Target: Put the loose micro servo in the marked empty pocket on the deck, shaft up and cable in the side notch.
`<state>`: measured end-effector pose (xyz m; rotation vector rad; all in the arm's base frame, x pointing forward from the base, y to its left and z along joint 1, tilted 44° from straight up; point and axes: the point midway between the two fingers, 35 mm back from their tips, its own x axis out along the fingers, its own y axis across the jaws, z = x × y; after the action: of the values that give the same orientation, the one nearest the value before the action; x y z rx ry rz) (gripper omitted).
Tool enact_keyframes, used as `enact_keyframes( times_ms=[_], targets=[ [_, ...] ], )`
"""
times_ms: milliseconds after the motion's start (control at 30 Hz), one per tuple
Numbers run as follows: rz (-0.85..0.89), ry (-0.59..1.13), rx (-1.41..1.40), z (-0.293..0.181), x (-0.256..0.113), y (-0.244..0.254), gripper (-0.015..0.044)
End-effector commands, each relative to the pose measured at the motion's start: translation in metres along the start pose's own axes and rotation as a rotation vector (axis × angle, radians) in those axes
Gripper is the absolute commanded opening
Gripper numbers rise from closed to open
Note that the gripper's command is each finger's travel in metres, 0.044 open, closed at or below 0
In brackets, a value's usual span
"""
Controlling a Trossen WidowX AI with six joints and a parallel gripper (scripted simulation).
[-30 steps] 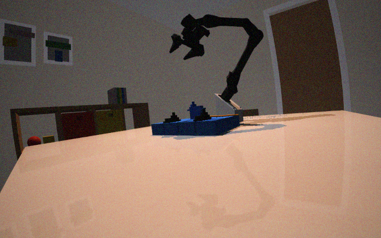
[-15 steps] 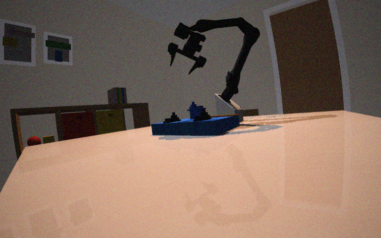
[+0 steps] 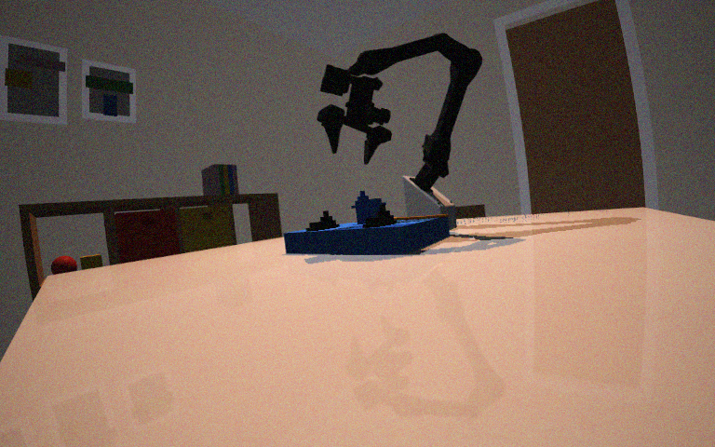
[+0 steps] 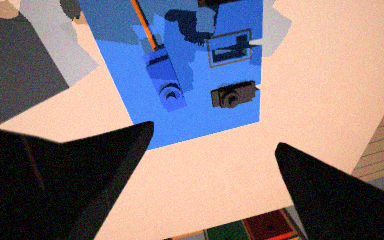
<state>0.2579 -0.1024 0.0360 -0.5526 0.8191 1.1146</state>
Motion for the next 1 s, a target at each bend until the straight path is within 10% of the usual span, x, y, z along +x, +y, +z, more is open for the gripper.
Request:
enact_keyframes(
  times_ms=[0, 967],
  targets=[
    [0.070, -0.031, -0.113, 0.007, 0.016, 0.011, 0.0440],
    [0.244, -0.129, -0.450, 0.025, 0.079, 0.054, 0.0440]
  ],
)
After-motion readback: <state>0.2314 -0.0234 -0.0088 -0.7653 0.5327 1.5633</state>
